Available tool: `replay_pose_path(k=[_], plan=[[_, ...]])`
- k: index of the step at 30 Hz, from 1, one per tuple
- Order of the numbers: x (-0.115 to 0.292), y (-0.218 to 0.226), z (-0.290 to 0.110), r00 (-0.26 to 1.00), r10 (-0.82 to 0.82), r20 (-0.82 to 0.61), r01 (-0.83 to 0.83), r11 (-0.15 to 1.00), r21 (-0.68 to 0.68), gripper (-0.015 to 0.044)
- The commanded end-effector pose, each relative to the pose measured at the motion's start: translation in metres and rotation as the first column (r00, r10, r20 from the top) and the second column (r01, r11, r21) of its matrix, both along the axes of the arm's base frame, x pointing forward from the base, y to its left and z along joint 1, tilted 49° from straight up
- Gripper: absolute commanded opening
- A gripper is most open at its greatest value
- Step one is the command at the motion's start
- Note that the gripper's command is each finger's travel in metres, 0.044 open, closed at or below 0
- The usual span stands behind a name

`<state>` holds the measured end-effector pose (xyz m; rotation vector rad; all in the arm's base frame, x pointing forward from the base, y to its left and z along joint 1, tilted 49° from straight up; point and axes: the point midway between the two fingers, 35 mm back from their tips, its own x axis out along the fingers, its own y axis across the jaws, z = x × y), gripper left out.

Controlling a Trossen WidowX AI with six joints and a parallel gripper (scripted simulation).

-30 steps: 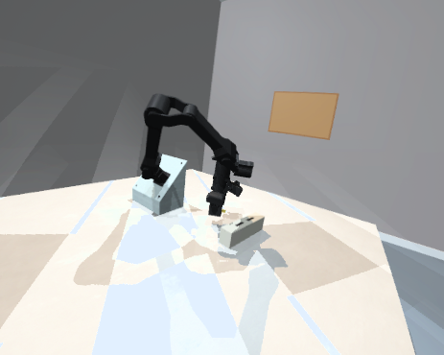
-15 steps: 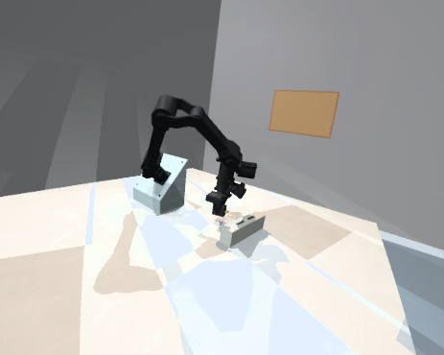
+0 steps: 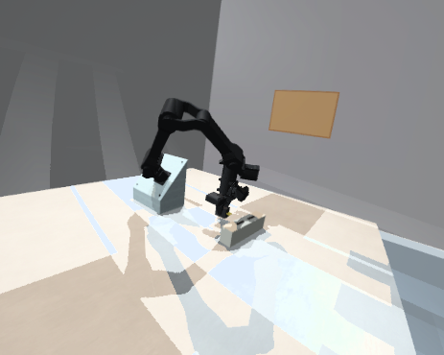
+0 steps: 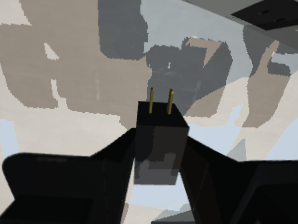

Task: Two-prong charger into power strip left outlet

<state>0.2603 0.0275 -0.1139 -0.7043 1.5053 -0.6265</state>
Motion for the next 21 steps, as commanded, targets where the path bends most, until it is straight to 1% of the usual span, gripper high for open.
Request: replay_pose_path(k=[1, 4, 21], plan=[[0.002, 0.002, -0.006, 0.998, -0.039, 0.043, 0.039, 0.999, 0.007, 0.0000], [0.003, 0.003, -0.010, 0.995, -0.070, 0.075, 0.070, 0.998, 0.011, 0.0000], [0.021, 0.003, -0.009, 0.991, -0.090, 0.097, 0.089, 0.996, 0.014, 0.0000]])
